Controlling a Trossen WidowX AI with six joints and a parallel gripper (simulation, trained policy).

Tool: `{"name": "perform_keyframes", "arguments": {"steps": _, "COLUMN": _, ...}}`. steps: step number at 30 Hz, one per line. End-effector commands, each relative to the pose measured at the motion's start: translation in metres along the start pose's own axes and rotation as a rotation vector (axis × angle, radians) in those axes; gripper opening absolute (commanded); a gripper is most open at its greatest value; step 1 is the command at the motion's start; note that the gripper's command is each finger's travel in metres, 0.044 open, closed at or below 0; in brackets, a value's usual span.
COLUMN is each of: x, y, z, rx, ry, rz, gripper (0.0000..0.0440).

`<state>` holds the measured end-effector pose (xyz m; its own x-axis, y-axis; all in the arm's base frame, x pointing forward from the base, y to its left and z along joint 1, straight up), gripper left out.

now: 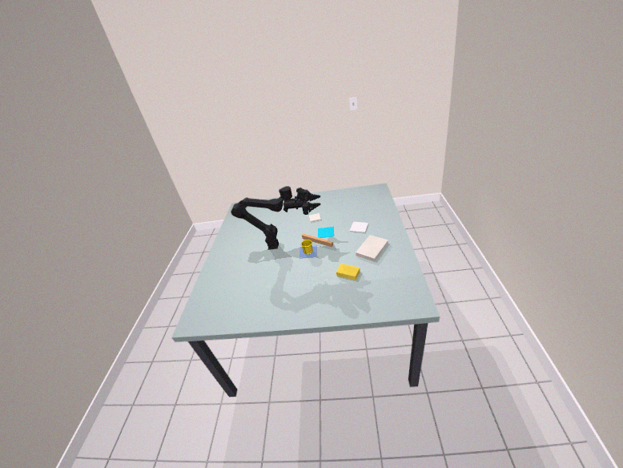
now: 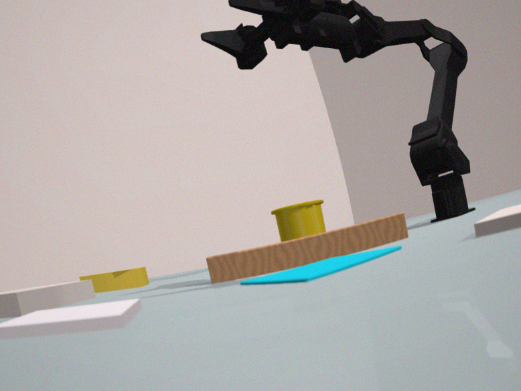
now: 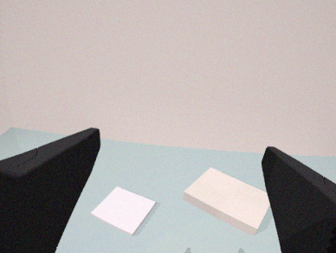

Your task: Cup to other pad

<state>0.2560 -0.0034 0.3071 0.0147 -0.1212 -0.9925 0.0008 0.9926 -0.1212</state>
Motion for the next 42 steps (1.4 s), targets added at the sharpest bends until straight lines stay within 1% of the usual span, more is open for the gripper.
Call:
{"name": "perform_keyframes", "arguments": {"steps": 1, "x": 0.0, "y": 0.0, "z": 0.0, "rx": 0.002, "ry": 0.006, "rz": 0.003, "gripper": 0.0374}}
{"name": "perform_keyframes", "arguments": {"steps": 10, "x": 0.006, "y": 0.003, "z": -0.004, "rx": 0.007, "ry": 0.094, "rz": 0.043, "gripper": 0.0137}}
{"name": "perform_keyframes", "arguments": {"steps": 12, "x": 0.008, "y": 0.004, "z": -0.005, "rx": 0.005, "ry": 0.12, "rz": 0.054, "gripper": 0.0096}}
{"name": "perform_keyframes", "arguments": {"steps": 23, "x": 0.008, "y": 0.014, "z": -0.007, "rx": -0.036, "ry": 0.275, "rz": 0.131, "gripper": 0.0078}}
{"name": "perform_keyframes", "arguments": {"steps": 32, "x": 0.006, "y": 0.022, "z": -0.008, "rx": -0.061, "ry": 0.413, "rz": 0.188, "gripper": 0.01}}
{"name": "perform_keyframes", "arguments": {"steps": 42, "x": 0.007, "y": 0.028, "z": -0.011, "rx": -0.075, "ry": 0.578, "rz": 0.225, "gripper": 0.0104}}
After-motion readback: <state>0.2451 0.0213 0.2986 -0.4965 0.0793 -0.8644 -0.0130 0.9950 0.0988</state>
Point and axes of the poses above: the point midway between the two fingers, 35 mm back from their tips, its own z axis out along the fingers, its own y axis across the jaws, x = y × z, the point moved 6 cm from there along -z, back along the fingers, and after that the axes turned 8 degrees about -z, right-handed, at the moved point
